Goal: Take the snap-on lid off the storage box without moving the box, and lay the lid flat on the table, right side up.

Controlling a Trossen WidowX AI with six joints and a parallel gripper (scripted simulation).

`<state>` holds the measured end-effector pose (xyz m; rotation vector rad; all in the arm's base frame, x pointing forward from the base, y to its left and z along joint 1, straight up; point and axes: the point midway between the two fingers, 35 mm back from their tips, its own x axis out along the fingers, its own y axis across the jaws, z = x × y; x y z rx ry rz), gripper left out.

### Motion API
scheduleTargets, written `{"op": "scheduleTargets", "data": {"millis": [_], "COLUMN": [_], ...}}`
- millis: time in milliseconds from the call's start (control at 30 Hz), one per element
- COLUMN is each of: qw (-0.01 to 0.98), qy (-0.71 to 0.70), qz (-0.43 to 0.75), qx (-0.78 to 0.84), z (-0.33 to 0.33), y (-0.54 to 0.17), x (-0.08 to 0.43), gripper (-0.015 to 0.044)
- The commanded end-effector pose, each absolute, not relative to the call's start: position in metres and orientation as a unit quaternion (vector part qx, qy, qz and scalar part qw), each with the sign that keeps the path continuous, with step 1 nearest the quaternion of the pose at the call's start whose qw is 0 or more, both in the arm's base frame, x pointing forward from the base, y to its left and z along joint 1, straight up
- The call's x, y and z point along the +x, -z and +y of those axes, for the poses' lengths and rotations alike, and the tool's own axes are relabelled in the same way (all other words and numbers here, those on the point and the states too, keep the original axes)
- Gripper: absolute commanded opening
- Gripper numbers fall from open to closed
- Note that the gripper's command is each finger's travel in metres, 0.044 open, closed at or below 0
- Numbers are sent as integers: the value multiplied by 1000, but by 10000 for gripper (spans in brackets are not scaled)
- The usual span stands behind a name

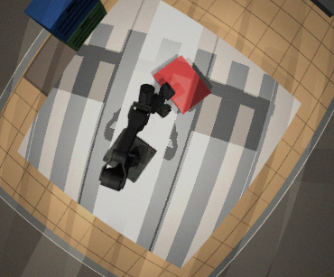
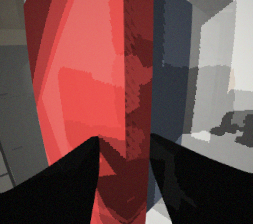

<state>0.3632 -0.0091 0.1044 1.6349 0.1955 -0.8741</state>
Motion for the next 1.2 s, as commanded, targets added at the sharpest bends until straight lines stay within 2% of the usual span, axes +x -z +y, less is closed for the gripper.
{"op": "scheduleTargets", "data": {"millis": [0, 1167], "qw": [596, 596], "qy": [374, 374], "qz": [82, 83], "qx": [706, 705], "z": [-9, -9], "y": [-108, -112], "x": [363, 364], "gripper": [0, 0]}}
